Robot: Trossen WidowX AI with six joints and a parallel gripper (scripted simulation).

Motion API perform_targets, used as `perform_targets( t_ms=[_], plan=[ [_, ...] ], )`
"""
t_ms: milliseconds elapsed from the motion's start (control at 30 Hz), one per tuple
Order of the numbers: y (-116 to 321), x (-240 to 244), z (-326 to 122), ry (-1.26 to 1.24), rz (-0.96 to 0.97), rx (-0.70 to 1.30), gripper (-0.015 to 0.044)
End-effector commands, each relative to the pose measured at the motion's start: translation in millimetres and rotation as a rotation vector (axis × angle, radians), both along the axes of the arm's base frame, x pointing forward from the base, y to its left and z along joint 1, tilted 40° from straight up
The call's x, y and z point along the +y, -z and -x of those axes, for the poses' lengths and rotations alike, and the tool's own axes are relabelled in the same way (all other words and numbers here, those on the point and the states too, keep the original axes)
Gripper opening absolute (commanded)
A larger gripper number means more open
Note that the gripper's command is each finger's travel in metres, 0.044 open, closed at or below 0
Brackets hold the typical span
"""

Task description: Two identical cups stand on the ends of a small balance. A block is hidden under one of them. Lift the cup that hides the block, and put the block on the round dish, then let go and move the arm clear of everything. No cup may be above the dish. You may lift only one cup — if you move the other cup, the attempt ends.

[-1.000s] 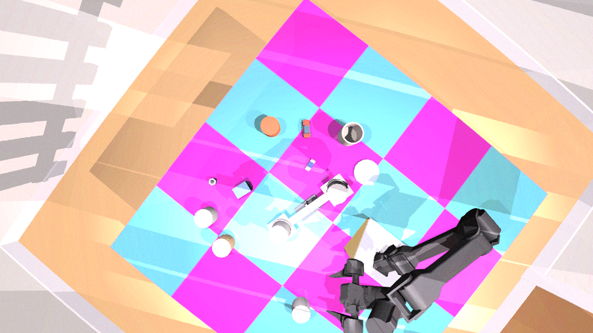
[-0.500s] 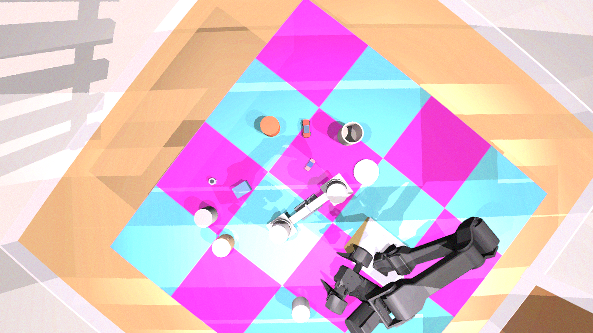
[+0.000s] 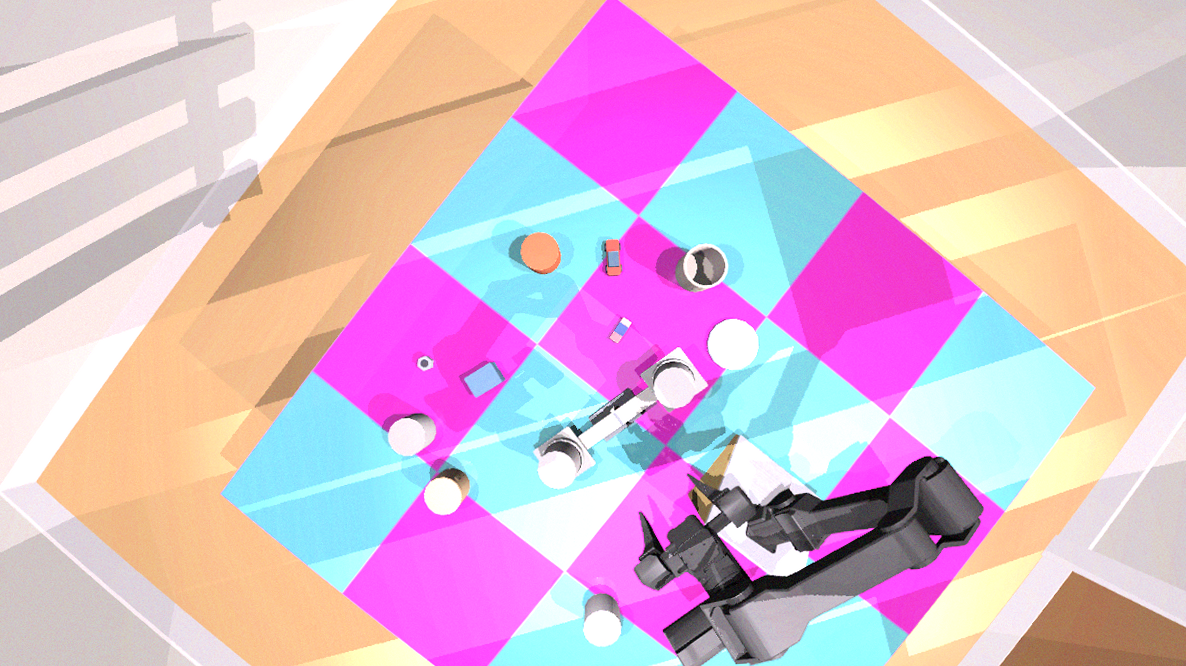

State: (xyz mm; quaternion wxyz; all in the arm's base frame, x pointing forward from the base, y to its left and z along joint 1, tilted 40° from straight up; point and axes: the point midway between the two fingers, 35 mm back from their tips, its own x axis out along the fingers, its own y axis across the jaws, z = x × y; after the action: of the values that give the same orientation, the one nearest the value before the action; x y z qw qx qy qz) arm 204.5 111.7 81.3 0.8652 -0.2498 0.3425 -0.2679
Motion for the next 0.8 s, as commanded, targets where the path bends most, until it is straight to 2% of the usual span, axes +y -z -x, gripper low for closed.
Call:
perform_targets(
  t_ms=[0,133,767],
  plan=[
    [-4.4,1.0,-4.4,0.004,0.016,-0.035,0.044],
    [-2.2,2.8,-7.7,0.002,0.042,0.008,0.044],
    [36.0,18.4,-58.3,-0.095,0.275,0.593,0.044]
  ],
)
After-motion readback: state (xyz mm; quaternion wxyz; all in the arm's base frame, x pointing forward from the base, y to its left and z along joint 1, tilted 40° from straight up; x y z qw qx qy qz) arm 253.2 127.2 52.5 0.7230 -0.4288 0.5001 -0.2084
